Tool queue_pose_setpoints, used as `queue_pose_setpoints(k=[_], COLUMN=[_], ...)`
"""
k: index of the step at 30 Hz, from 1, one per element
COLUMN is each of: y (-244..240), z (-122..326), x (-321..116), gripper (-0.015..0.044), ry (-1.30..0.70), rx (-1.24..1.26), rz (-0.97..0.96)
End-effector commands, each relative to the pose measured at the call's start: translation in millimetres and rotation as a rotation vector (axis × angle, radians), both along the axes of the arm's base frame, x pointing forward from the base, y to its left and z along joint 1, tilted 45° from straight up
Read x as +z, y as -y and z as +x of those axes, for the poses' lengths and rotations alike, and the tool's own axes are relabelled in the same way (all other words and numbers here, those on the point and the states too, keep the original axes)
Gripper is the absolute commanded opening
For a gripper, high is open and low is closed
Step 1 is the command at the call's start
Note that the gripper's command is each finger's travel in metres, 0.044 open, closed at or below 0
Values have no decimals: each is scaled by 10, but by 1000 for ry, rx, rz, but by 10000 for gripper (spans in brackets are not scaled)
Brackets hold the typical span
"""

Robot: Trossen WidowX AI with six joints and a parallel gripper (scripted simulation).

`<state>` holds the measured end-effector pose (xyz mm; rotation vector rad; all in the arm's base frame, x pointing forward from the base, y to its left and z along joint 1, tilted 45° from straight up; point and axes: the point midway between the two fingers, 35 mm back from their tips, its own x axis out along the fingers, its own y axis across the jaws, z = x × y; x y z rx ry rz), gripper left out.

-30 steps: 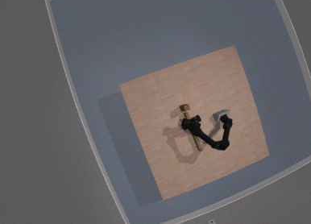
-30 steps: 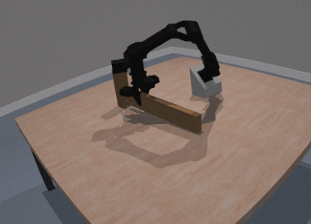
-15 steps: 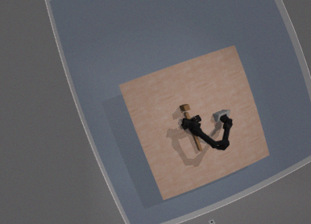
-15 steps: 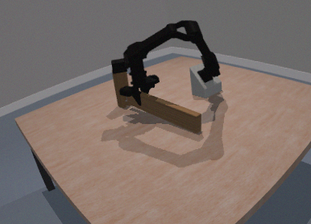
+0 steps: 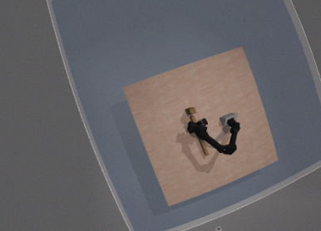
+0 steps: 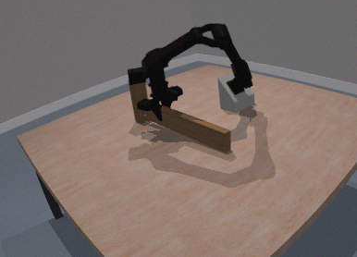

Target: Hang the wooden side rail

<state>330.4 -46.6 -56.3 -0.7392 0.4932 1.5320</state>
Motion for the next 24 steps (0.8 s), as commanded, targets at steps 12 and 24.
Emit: queue_pose_setpoints(k=[12,24], y=[68,78], z=[23,31], x=[2,-4], gripper=[0,0], ry=[10,10], rx=[-2,-2], rz=[-9,-9])
